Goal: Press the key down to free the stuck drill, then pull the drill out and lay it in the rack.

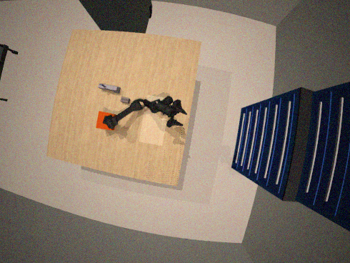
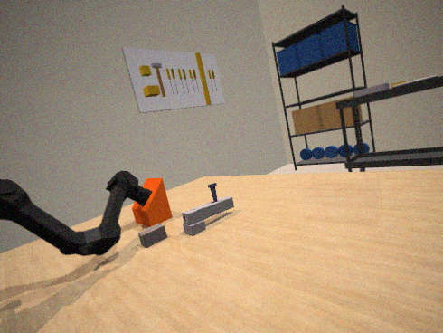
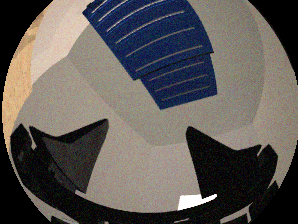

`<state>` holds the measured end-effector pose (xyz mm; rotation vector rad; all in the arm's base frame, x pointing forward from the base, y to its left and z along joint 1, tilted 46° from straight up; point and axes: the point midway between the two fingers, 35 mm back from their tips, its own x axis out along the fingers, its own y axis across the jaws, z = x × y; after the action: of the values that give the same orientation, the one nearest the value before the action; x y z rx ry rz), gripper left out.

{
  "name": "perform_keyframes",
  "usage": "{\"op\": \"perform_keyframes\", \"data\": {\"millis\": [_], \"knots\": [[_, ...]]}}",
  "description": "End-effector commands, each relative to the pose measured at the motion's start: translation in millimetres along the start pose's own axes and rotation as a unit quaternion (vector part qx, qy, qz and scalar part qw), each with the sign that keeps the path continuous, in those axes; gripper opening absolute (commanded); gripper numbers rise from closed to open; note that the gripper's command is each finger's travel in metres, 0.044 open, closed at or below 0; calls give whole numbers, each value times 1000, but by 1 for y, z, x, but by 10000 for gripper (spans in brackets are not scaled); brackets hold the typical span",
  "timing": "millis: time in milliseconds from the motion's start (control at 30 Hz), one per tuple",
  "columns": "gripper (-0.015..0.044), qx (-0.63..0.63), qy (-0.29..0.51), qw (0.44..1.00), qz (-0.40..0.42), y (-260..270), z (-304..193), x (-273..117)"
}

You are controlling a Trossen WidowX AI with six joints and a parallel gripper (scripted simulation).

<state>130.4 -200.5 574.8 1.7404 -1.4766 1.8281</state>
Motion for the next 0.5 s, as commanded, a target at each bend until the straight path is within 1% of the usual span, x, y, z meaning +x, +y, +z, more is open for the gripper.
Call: {"op": "perform_keyframes", "data": {"millis": [0,267,333,467], "knots": [[374,0,0,1000,0,0,0,0],[164,1,4,1000,0,1,-3,1],[111,13,35,999,0,5,-25,9],[6,44,132,990,-8,15,-95,25]]}}
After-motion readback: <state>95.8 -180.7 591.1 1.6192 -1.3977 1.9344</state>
